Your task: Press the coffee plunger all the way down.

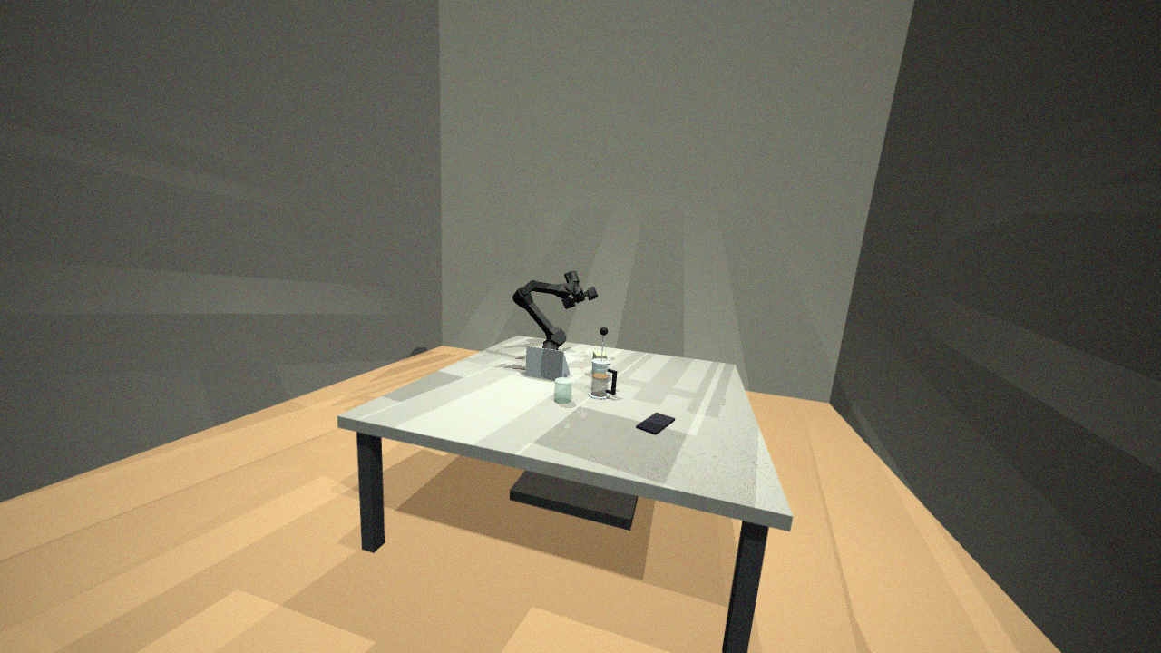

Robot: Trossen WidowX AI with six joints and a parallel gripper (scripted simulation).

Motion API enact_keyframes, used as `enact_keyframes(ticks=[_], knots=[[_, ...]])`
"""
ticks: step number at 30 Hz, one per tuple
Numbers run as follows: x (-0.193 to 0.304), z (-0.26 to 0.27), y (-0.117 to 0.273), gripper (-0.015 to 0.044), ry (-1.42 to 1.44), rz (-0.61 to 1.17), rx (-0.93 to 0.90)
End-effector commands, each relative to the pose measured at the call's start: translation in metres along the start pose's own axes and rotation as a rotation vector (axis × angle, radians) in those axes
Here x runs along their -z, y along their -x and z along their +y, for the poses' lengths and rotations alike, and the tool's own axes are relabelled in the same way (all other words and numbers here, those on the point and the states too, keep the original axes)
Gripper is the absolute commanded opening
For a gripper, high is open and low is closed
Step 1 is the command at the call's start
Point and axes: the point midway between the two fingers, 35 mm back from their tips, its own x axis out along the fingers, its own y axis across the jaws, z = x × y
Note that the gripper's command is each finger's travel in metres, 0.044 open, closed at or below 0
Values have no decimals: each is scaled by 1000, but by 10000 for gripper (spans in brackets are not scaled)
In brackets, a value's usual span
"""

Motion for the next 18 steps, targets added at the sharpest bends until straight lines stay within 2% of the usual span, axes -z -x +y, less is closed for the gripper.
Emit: enact_keyframes(ticks=[1,2,10,14,18], knots=[[2,-2,-1,426,-5,7,6],[6,-5,-2,440,-8,21,15],[45,-37,-6,440,-27,138,138],[84,-72,0,440,-57,272,250],[133,-114,22,440,-125,439,384]])
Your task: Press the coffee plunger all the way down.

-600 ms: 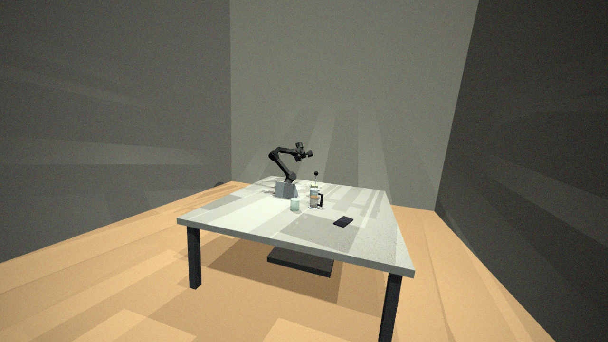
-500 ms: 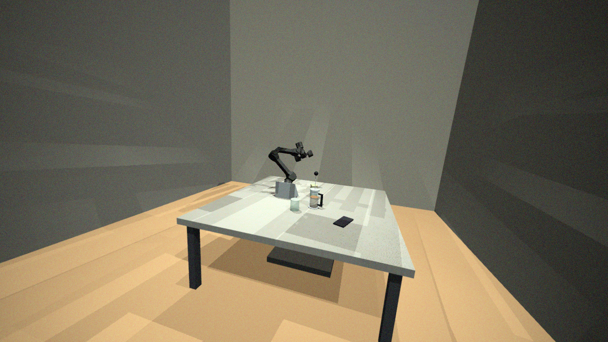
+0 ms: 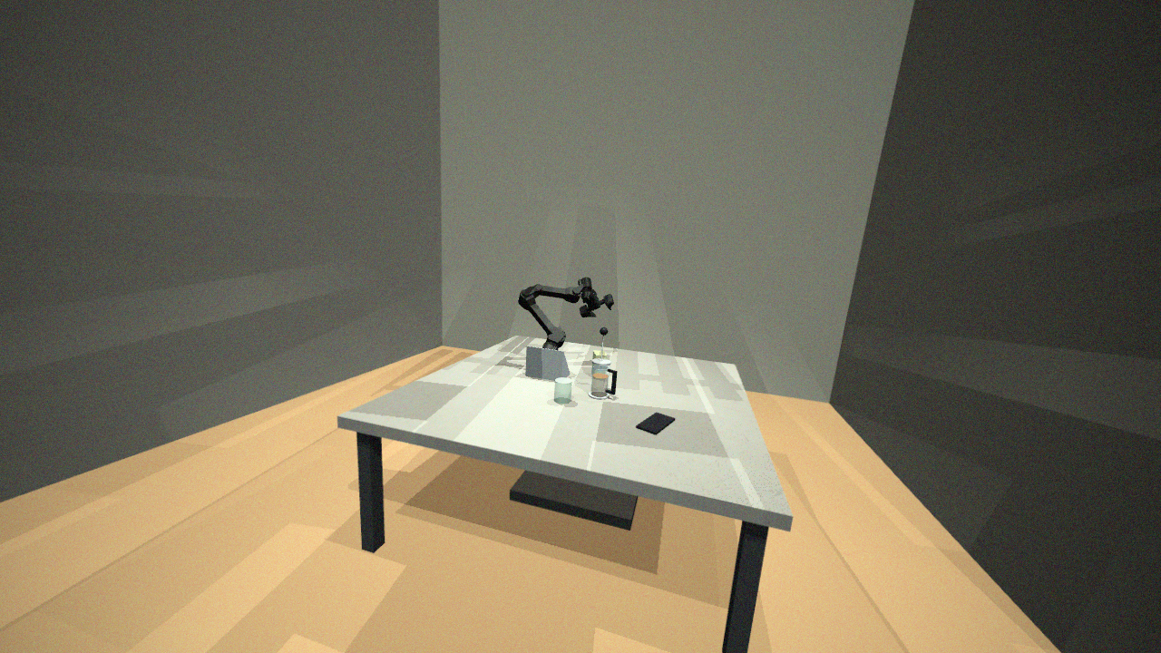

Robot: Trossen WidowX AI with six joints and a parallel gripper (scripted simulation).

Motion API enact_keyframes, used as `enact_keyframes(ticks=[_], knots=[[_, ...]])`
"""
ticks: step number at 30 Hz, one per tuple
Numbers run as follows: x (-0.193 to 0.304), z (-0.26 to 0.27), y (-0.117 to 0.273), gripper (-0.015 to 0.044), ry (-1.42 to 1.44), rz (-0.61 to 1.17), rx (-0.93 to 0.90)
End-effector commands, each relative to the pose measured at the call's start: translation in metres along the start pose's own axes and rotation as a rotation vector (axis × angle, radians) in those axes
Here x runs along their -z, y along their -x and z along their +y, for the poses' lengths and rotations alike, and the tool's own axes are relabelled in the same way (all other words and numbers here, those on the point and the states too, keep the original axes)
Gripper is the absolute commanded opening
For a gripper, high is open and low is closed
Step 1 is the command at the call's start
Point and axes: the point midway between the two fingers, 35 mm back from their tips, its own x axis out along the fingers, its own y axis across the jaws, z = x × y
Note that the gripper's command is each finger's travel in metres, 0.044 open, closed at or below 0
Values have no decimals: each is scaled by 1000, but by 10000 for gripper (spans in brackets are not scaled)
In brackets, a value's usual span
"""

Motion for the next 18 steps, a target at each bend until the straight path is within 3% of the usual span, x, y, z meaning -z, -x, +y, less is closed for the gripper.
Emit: enact_keyframes(ticks=[1,10,18], knots=[[51,-52,-1,440,-63,171,147],[145,-146,57,440,-244,465,450],[218,-202,165,440,-537,631,751]])
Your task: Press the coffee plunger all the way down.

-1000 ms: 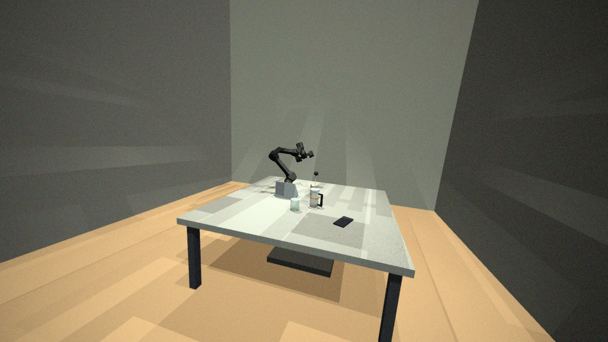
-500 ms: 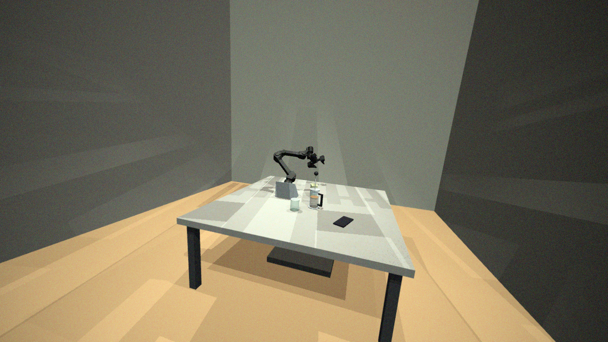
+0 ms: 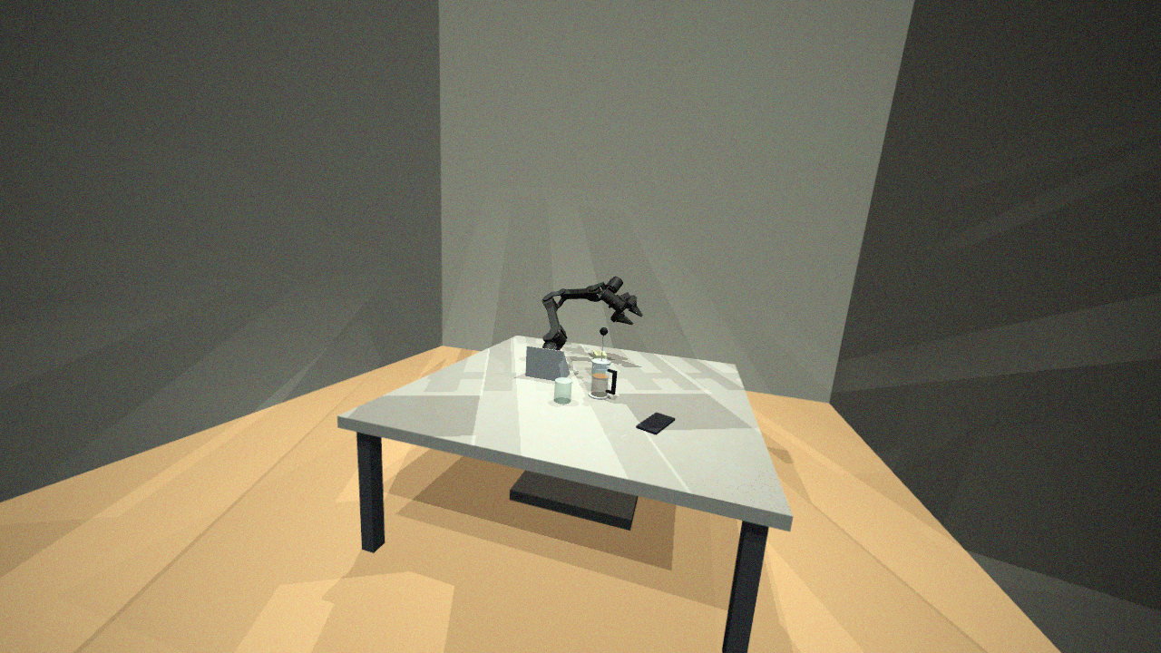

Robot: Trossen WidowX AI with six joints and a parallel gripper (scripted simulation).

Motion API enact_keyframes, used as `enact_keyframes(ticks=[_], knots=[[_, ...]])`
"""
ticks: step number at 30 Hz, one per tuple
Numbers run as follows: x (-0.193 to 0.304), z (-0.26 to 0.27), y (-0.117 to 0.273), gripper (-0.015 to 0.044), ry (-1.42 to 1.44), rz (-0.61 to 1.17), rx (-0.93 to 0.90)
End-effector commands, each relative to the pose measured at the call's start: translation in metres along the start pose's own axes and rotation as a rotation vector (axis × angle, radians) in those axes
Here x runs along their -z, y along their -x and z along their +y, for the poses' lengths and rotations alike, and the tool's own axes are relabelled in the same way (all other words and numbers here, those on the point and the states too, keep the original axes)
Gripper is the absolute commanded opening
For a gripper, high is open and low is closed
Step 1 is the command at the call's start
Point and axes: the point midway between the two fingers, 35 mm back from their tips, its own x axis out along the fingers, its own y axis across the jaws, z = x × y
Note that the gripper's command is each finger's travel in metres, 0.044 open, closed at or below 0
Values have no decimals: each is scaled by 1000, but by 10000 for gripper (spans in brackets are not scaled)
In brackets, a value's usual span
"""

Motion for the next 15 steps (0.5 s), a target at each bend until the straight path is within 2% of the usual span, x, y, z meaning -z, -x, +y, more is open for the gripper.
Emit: enact_keyframes(ticks=[1,9,15], knots=[[36,-65,13,440,-167,87,128],[116,-158,69,440,-497,188,338],[184,-199,131,440,-828,186,460]])
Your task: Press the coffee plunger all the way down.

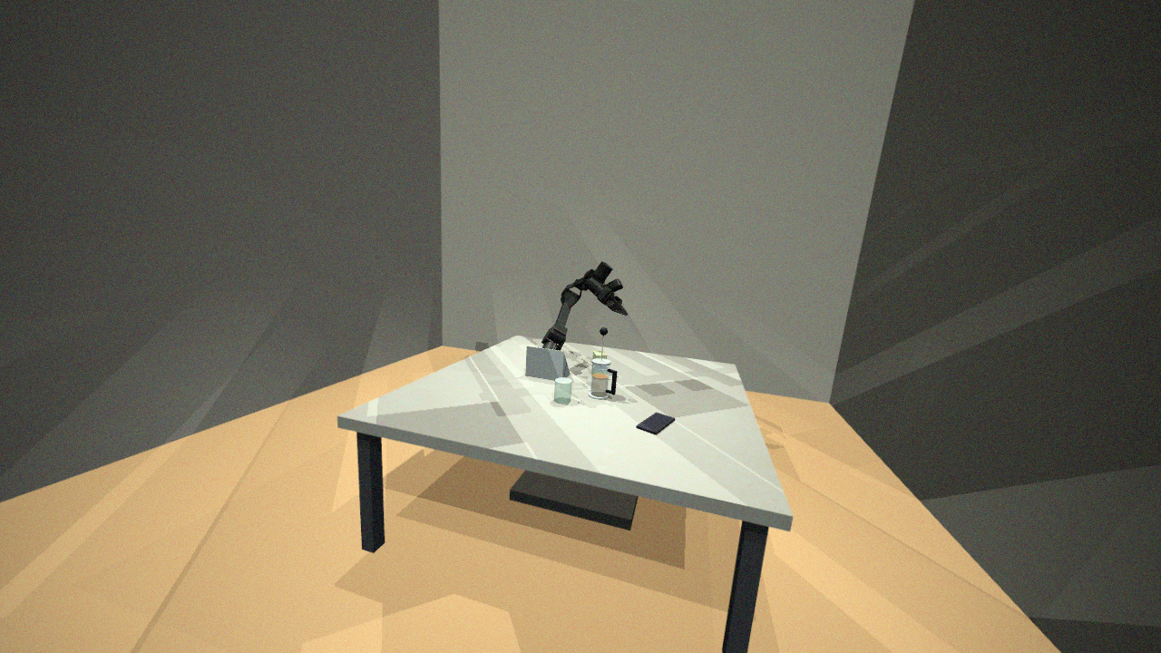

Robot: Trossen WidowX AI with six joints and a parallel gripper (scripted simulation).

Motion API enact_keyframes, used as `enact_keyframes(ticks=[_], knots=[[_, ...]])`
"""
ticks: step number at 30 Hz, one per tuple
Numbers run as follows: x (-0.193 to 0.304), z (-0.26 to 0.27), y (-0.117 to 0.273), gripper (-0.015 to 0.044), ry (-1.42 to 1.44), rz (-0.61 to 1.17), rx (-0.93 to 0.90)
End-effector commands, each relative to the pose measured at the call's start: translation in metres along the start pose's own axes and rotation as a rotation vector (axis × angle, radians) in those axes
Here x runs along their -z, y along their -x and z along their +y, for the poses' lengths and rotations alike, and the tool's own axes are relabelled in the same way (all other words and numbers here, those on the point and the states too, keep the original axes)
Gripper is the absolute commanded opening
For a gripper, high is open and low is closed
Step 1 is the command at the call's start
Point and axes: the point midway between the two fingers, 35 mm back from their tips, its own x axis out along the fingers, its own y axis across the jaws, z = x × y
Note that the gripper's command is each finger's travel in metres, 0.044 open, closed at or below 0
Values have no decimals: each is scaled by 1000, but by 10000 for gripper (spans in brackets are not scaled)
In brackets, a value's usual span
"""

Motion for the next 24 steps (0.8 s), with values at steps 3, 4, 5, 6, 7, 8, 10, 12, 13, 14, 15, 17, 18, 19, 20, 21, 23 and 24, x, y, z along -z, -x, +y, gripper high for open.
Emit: enact_keyframes(ticks=[3,4,5,6,7,8,10,12,13,14,15,17,18,19,20,21,23,24], knots=[[37,-92,34,440,-338,1,78],[45,-104,40,440,-389,-3,85],[50,-112,44,440,-420,-6,90],[51,-114,45,440,-431,-7,91],[52,-114,44,440,-431,-7,91],[54,-113,43,440,-431,-7,91],[62,-110,37,440,-431,-7,92],[72,-106,30,440,-431,-7,92],[78,-103,26,440,-431,-7,91],[86,-100,21,440,-431,-7,91],[93,-97,16,440,-431,-7,92],[98,-96,13,440,-432,-7,94],[98,-96,13,440,-433,-7,95],[98,-96,13,440,-434,-7,96],[97,-96,13,440,-434,-7,96],[97,-96,13,440,-434,-7,96],[97,-96,12,440,-434,-6,96],[97,-96,11,440,-434,-6,96]])
